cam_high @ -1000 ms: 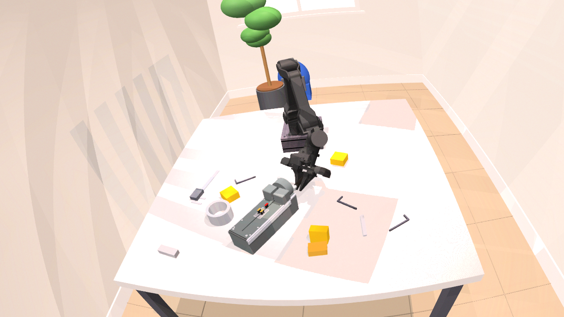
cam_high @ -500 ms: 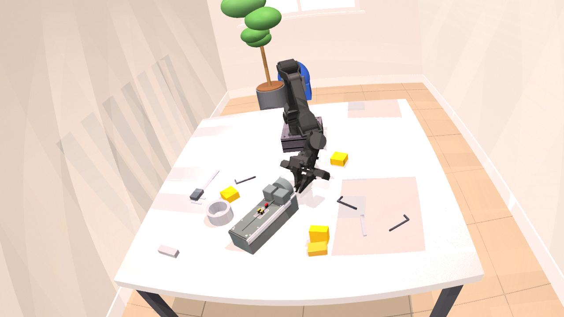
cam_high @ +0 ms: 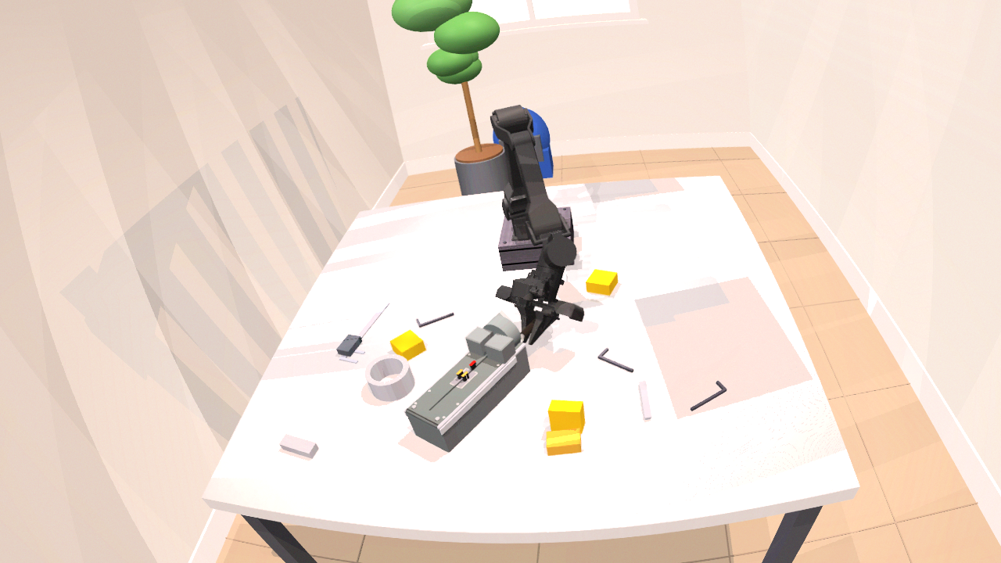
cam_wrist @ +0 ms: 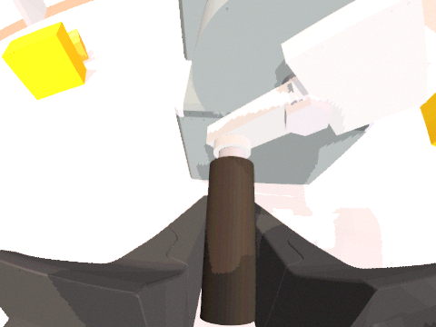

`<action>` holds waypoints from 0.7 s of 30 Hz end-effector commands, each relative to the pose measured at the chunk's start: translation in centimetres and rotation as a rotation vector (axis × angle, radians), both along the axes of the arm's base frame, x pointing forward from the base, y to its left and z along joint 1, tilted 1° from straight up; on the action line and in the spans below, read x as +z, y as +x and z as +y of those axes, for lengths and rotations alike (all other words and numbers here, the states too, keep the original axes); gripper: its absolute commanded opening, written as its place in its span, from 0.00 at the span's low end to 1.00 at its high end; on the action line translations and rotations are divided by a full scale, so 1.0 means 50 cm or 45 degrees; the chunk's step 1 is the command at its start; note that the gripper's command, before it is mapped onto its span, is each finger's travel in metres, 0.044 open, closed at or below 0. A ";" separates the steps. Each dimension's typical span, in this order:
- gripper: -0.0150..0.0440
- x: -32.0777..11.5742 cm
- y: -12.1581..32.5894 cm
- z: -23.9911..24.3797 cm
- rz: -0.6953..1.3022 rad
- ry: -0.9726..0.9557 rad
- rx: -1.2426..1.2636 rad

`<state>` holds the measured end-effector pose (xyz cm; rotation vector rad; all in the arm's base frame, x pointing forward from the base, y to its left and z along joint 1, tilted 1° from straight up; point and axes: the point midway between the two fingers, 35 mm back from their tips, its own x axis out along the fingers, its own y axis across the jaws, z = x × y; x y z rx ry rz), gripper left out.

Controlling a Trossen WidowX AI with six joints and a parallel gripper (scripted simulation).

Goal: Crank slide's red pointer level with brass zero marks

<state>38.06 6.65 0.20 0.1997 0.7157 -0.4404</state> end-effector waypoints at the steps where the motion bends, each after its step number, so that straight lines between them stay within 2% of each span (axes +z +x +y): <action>1: 0.25 -0.013 -0.005 -0.013 0.025 0.000 -0.007; 21: 0.25 -0.018 -0.009 -0.020 0.025 0.000 -0.007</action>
